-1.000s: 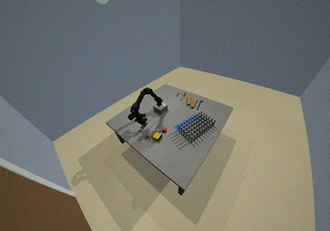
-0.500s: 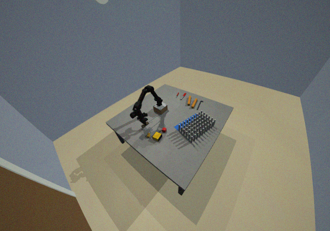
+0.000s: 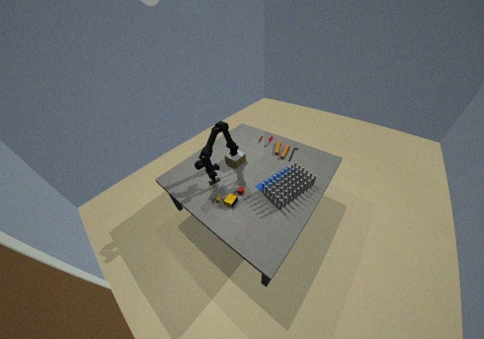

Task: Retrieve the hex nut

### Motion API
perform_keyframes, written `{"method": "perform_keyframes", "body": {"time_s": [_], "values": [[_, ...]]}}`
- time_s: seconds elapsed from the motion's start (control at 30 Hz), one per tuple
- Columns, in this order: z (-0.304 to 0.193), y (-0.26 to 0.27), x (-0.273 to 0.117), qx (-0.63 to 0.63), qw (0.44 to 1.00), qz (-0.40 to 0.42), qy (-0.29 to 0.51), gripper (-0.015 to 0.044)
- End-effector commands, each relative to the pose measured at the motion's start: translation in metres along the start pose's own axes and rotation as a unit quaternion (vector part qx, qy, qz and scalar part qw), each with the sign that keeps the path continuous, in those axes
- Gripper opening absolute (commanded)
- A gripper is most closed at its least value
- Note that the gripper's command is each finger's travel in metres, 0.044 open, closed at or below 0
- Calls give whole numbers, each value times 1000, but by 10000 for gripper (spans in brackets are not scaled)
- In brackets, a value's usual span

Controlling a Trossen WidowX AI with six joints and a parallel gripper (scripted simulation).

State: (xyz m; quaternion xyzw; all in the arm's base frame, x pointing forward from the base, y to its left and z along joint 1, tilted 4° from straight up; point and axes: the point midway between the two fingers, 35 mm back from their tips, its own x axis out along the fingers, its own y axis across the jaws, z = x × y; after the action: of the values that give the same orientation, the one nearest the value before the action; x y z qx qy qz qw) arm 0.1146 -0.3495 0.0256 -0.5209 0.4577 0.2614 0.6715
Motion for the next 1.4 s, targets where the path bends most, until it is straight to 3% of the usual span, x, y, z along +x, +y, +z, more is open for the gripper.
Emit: {"method": "perform_keyframes", "body": {"time_s": [0.0, 1.37], "values": [[2, 1, -1, 14, 1000, -3, 8, 0], [-1, 24, 54, 10, 1000, -5, 9, 0]]}}
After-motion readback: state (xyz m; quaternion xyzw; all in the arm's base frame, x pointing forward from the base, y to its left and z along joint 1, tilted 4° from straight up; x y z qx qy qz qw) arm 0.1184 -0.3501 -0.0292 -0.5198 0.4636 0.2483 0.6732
